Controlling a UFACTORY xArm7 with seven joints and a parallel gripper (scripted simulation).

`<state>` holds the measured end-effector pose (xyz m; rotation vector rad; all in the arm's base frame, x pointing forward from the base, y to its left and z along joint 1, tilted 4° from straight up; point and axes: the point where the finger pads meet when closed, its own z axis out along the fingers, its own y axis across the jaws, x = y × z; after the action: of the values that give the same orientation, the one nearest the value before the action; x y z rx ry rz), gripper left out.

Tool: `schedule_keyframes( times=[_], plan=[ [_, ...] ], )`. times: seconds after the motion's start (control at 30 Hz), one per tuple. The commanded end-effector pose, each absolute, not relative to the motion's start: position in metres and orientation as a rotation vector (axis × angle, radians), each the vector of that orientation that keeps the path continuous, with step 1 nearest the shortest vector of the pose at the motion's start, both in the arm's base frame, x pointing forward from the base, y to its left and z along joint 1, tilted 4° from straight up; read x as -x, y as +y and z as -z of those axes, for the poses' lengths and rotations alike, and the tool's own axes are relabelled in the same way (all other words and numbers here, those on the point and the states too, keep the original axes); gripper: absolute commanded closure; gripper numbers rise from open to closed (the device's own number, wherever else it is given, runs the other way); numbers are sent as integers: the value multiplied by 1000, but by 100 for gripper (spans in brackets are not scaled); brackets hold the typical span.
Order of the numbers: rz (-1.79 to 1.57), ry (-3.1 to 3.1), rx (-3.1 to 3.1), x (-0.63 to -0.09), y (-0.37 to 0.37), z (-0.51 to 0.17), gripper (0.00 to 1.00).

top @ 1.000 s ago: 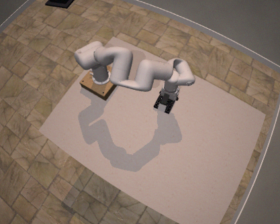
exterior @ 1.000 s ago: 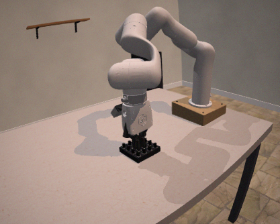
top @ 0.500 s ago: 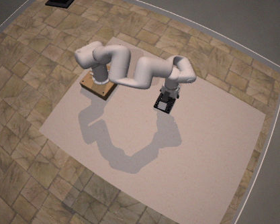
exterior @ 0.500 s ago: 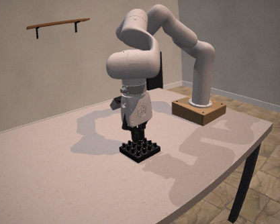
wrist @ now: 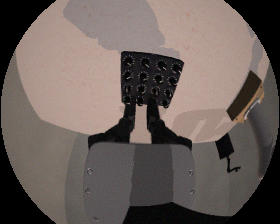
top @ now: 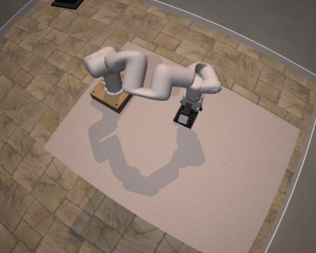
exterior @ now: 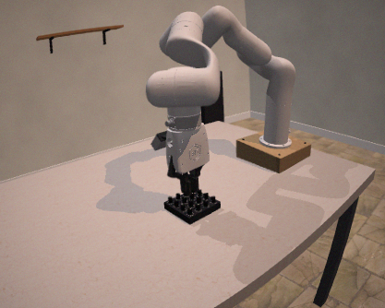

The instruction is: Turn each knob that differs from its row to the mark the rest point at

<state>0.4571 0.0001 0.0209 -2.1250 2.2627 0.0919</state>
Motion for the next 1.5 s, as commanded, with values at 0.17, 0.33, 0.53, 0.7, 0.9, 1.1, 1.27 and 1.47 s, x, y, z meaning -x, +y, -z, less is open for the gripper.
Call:
schedule_keyframes(
  times=[0.17,0.33,0.53,0.7,0.9,1.1,1.27,1.47],
  plan=[
    [-97,2352,2036,-456,0,-21,81],
    [-112,2543,1824,-452,0,-19,81],
    [-120,2704,1610,-449,-1,-18,81],
    [-124,2837,1397,-446,-1,-17,81],
    [-124,2975,1120,-443,-1,-17,81],
    [-120,3075,858,-441,-2,-16,81],
    [-113,3144,608,-440,-2,-17,81],
    [-103,3198,298,-440,-2,-18,81]
  ],
)
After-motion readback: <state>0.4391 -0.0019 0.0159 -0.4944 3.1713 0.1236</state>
